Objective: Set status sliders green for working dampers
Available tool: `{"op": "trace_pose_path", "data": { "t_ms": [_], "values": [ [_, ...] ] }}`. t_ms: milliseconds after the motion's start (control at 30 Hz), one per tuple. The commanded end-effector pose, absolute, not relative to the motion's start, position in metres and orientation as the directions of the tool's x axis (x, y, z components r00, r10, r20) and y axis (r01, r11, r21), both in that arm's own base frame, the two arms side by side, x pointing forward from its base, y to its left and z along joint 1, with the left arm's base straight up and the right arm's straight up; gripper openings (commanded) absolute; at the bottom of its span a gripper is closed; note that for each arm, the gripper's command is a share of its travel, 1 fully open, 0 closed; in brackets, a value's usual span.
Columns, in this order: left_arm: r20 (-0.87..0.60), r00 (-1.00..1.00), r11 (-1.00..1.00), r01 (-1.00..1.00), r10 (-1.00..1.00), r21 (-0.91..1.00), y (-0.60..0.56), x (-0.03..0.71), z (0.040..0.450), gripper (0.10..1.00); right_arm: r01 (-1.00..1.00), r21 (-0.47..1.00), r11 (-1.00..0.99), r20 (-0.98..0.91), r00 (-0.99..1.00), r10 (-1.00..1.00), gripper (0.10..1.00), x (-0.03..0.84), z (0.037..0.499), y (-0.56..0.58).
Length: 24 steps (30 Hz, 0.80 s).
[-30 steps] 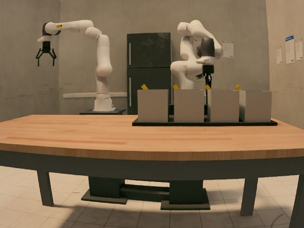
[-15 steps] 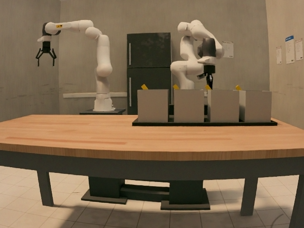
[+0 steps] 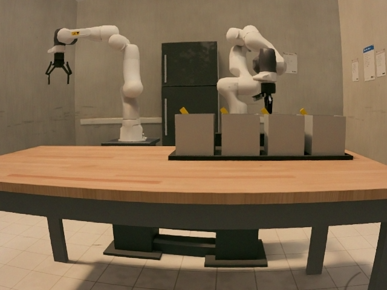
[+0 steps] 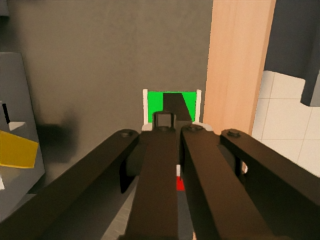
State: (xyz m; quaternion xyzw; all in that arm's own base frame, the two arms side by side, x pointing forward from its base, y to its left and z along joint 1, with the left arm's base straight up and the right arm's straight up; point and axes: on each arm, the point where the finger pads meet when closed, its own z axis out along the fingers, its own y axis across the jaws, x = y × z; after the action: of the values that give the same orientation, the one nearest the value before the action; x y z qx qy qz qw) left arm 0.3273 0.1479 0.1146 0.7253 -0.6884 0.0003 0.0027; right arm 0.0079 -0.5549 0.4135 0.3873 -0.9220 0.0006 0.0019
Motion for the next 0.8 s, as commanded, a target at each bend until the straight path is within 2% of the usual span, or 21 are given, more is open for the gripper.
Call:
{"op": "trace_pose_path", "data": {
  "t_ms": [0,767],
  "values": [
    [0.000,0.042,-0.042,-0.999,-0.999,0.000,0.153,0.328,0.115,0.099,-0.718,0.000,0.696,0.000,-0.696,-0.718,1.000,0.008,0.413,-0.554],
    [0.000,0.042,-0.042,-0.999,-0.999,0.000,0.163,0.328,0.115,0.099,-0.718,0.000,0.696,0.000,-0.696,-0.718,1.000,0.008,0.413,-0.554]
  ]
}}
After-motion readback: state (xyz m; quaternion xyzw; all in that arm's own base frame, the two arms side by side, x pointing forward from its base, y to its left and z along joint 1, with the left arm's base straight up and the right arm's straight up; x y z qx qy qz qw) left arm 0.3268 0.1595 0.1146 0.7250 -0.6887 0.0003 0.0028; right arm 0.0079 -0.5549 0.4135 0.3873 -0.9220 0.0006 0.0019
